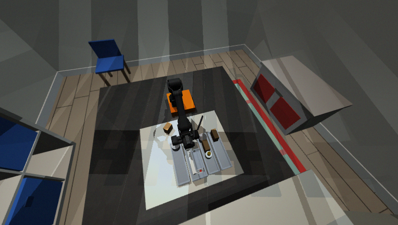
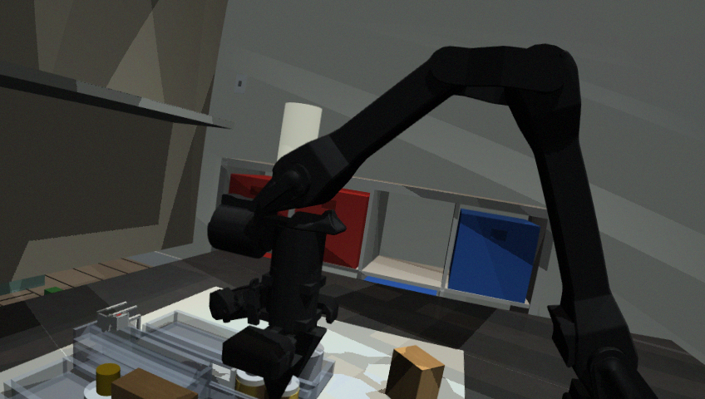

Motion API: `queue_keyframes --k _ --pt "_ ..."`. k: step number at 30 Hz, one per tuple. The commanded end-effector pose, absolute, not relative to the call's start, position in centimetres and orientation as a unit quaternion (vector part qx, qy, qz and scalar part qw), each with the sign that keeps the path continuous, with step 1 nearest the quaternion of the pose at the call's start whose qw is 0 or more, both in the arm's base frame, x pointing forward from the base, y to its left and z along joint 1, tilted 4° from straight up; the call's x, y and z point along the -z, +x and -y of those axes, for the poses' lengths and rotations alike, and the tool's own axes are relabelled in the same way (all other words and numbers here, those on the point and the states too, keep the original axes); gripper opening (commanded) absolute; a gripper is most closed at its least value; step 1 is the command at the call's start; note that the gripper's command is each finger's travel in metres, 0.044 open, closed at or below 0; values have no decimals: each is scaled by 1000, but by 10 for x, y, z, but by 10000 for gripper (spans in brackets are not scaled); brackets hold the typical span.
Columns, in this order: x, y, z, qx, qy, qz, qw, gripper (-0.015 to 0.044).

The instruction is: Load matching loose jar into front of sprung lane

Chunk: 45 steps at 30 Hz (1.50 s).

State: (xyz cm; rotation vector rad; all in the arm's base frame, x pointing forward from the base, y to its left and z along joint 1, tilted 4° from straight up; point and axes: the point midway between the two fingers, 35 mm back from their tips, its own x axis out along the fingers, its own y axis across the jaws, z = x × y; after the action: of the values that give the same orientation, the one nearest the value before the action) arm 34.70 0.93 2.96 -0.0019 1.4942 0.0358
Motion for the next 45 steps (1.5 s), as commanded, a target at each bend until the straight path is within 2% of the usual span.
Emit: queue_keyframes --k 1,41,45 --pt "-30 350 -10 -17 0 -674 739 0" --pt "-29 341 -9 -17 0 -674 739 0" --pt "-29 341 -9 -17 0 -674 739 105"
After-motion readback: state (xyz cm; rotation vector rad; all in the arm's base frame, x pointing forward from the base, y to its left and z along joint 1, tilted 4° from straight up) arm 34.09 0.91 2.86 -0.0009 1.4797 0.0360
